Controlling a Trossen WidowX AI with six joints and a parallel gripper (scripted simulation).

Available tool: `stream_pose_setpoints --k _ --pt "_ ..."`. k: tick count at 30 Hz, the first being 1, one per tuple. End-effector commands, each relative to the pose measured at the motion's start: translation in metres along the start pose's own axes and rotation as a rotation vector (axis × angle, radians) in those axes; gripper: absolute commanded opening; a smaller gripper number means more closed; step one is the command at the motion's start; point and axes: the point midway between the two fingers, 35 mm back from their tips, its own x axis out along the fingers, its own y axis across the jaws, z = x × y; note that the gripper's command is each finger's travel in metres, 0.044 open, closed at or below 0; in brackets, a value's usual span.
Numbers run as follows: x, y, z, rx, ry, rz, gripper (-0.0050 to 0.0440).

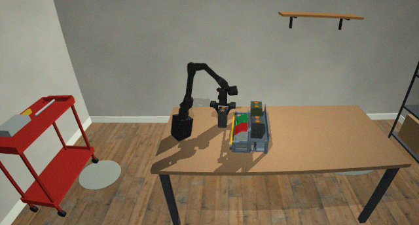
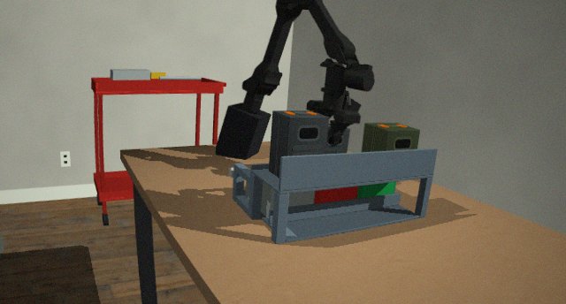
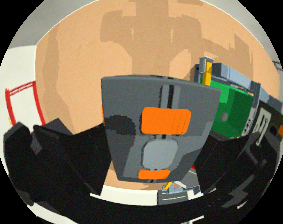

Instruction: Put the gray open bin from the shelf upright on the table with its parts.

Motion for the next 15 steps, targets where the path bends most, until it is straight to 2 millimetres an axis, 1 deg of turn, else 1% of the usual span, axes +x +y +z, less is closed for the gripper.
stream_pose_setpoints --k 1,6,7,11,15 --pt "-0.0178 -0.0094 0.0049 -0.009 -0.025 -0.062 0.0" --pt "-0.0178 -0.0094 0.0049 -0.009 -0.025 -0.062 0.0" --pt "-0.0105 -0.0065 0.0036 -0.005 -0.015 -0.038 0.0" --pt "-0.0185 -0.0097 0.0051 -0.01 -0.025 -0.062 0.0" --pt "-0.0185 -0.0097 0.0051 -0.01 -0.025 -0.062 0.0"
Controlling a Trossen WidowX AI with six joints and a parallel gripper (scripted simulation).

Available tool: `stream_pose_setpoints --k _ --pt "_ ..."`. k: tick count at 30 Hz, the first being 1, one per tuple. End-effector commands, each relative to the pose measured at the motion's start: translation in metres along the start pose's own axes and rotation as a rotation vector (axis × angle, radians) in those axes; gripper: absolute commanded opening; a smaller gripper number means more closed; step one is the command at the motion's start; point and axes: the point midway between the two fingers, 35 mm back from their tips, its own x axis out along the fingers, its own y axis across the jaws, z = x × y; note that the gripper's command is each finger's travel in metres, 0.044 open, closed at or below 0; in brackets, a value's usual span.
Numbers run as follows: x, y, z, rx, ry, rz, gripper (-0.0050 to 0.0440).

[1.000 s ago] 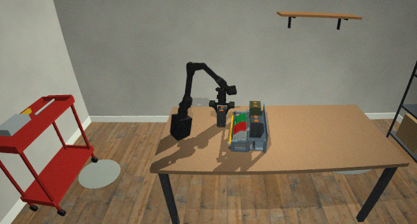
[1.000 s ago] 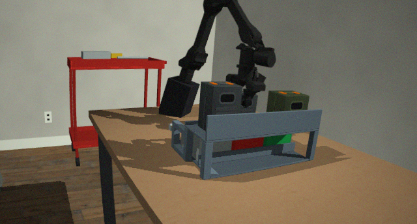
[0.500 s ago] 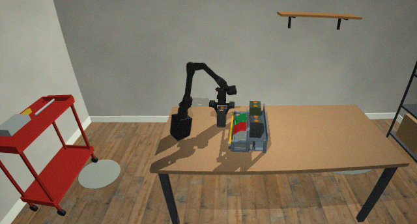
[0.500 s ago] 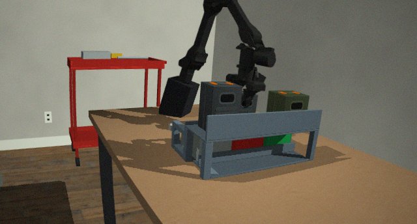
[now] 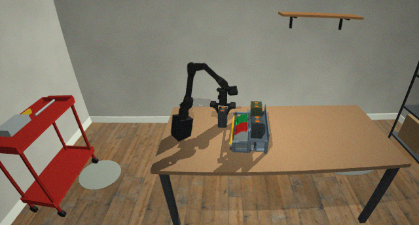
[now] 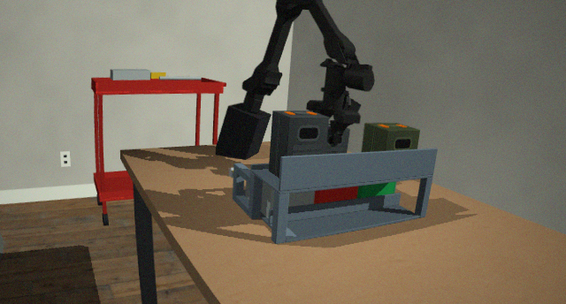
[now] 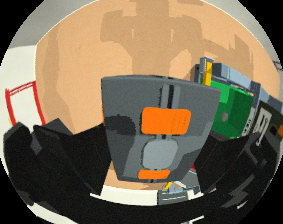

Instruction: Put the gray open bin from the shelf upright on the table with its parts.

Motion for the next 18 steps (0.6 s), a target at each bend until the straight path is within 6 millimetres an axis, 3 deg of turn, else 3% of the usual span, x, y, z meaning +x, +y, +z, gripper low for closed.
stream_pose_setpoints --k 1,8,9,18 --pt "-0.0185 -0.0099 0.0052 -0.01 -0.025 -0.063 0.0" --pt "-0.0185 -0.0099 0.0052 -0.01 -0.025 -0.063 0.0" --pt "-0.0106 -0.0065 0.0036 -0.005 -0.015 -0.038 0.0" --pt "-0.0189 -0.0102 0.0054 -0.01 -0.025 -0.063 0.0"
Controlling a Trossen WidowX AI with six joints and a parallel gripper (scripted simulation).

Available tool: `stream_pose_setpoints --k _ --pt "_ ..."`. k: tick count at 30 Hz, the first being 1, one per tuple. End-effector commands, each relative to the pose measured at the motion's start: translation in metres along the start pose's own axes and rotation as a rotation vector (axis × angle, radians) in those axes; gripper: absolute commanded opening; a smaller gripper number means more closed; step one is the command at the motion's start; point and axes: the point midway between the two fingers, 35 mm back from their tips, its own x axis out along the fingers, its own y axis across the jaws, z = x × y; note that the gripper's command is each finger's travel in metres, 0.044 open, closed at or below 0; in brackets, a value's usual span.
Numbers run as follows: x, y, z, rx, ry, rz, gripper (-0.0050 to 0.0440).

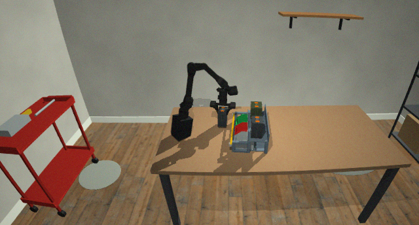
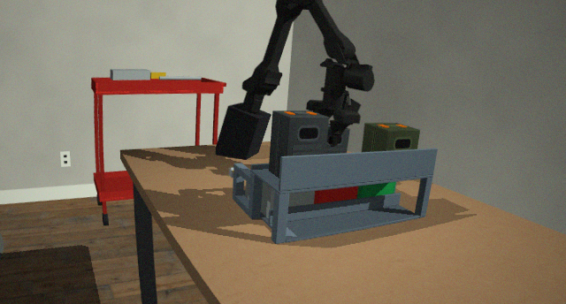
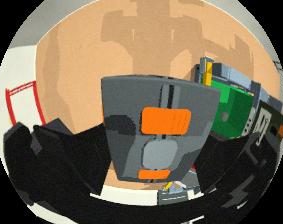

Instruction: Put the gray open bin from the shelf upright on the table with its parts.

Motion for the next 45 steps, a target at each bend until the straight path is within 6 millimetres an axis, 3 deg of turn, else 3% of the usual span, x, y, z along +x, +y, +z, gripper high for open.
stream_pose_setpoints --k 1,7,8,12,24,25,29,41,42,45 --pt "-0.0188 -0.0106 0.0055 -0.01 -0.026 -0.065 0.0" --pt "-0.0188 -0.0106 0.0055 -0.01 -0.026 -0.065 0.0" --pt "-0.0106 -0.0067 0.0037 -0.005 -0.015 -0.038 0.0" --pt "-0.0193 -0.0111 0.0058 -0.01 -0.026 -0.065 0.0" --pt "-0.0193 -0.0111 0.0058 -0.01 -0.026 -0.065 0.0" --pt "-0.0107 -0.0065 0.0036 -0.005 -0.014 -0.037 0.0" --pt "-0.0197 -0.0119 0.0061 -0.01 -0.026 -0.065 0.0" --pt "-0.0197 -0.0119 0.0061 -0.01 -0.026 -0.065 0.0" --pt "-0.0108 -0.0064 0.0035 -0.004 -0.014 -0.035 0.0" --pt "-0.0178 -0.0112 0.0058 -0.009 -0.023 -0.057 0.0"
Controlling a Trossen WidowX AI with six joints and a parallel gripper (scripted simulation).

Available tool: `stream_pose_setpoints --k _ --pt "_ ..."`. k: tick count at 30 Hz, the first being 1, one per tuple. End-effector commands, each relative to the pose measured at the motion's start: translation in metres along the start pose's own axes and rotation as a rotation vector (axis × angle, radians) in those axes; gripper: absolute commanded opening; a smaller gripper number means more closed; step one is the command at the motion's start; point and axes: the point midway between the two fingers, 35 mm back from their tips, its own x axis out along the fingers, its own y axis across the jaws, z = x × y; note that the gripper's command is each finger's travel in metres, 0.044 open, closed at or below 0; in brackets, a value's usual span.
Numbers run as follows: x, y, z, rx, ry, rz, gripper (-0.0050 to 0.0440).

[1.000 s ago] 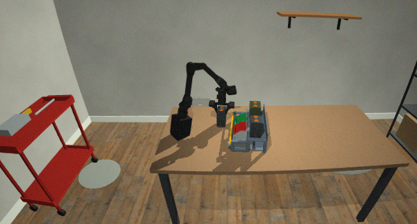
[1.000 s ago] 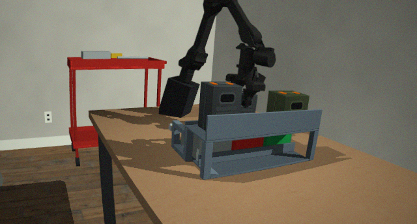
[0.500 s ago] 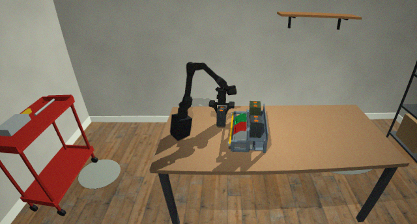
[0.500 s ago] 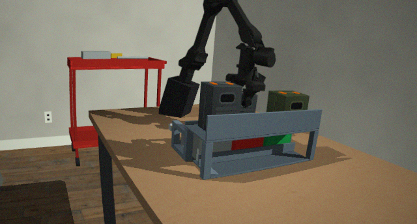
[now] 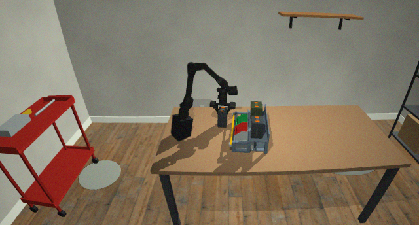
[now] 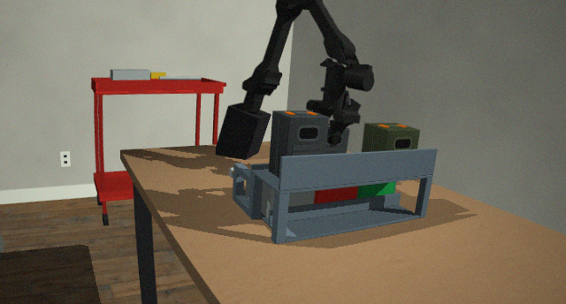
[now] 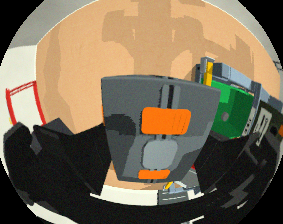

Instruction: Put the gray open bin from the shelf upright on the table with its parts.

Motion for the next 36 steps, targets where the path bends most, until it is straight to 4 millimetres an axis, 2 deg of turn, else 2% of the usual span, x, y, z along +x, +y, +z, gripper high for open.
stream_pose_setpoints --k 1,13,14,18,30,31,36 --pt "-0.0199 -0.0134 0.0067 -0.01 -0.027 -0.068 0.0" --pt "-0.0199 -0.0134 0.0067 -0.01 -0.027 -0.068 0.0" --pt "-0.0112 -0.0076 0.0041 -0.005 -0.015 -0.039 0.0" --pt "-0.0199 -0.014 0.007 -0.01 -0.027 -0.068 0.0" --pt "-0.0199 -0.014 0.007 -0.01 -0.027 -0.068 0.0" --pt "-0.0117 -0.0083 0.0044 -0.005 -0.016 -0.041 0.0" --pt "-0.0196 -0.0142 0.007 -0.01 -0.027 -0.068 0.0"
